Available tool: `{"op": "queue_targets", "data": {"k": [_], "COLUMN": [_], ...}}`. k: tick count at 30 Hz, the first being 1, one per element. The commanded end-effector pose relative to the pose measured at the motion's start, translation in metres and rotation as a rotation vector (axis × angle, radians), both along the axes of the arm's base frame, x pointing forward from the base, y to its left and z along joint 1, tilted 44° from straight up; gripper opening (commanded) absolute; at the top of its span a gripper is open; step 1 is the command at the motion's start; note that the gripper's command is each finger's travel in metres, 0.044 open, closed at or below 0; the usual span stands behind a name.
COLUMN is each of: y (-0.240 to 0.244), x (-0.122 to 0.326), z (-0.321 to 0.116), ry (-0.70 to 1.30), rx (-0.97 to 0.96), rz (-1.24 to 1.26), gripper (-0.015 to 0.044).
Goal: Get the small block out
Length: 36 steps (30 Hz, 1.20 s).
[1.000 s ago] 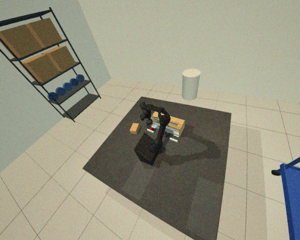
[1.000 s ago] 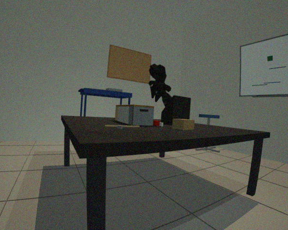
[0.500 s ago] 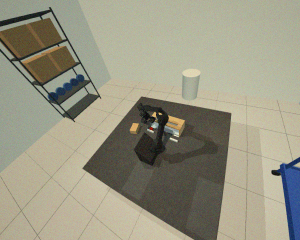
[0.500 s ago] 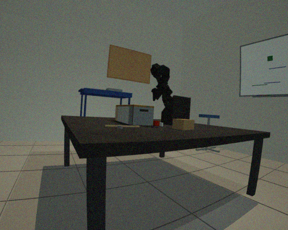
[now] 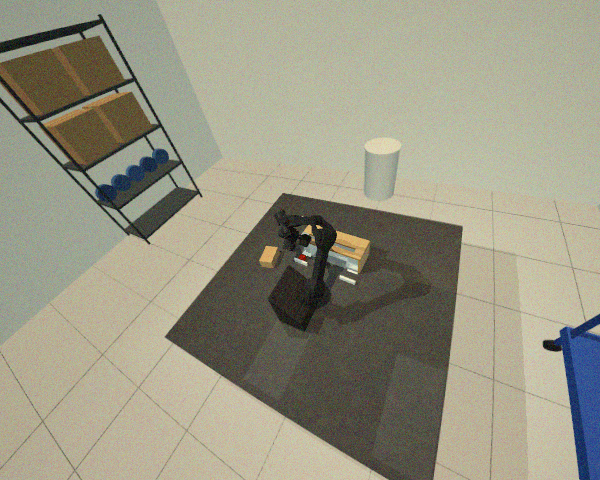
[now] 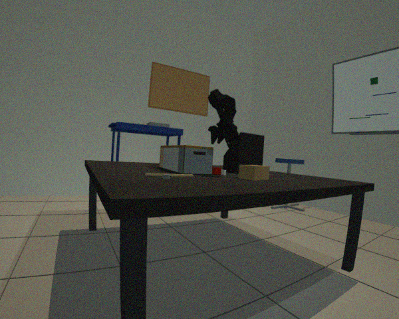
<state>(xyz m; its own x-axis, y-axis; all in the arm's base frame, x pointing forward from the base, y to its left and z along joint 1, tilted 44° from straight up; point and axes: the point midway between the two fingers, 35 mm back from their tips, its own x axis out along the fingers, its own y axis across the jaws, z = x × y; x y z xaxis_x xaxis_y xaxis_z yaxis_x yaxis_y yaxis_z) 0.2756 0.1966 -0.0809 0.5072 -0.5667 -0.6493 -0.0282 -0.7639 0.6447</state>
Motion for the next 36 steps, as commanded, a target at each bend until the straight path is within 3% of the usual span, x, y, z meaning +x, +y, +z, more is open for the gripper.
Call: {"op": "queue_targets", "data": {"k": [1, 36], "y": [-0.053, -0.087], "x": [0.001, 0.006], "z": [-0.045, -0.082], "ry": [0.022, 0.021], "rx": [-0.043, -0.046], "rz": [-0.009, -0.010], "gripper": [0.0285, 0.0285]}}
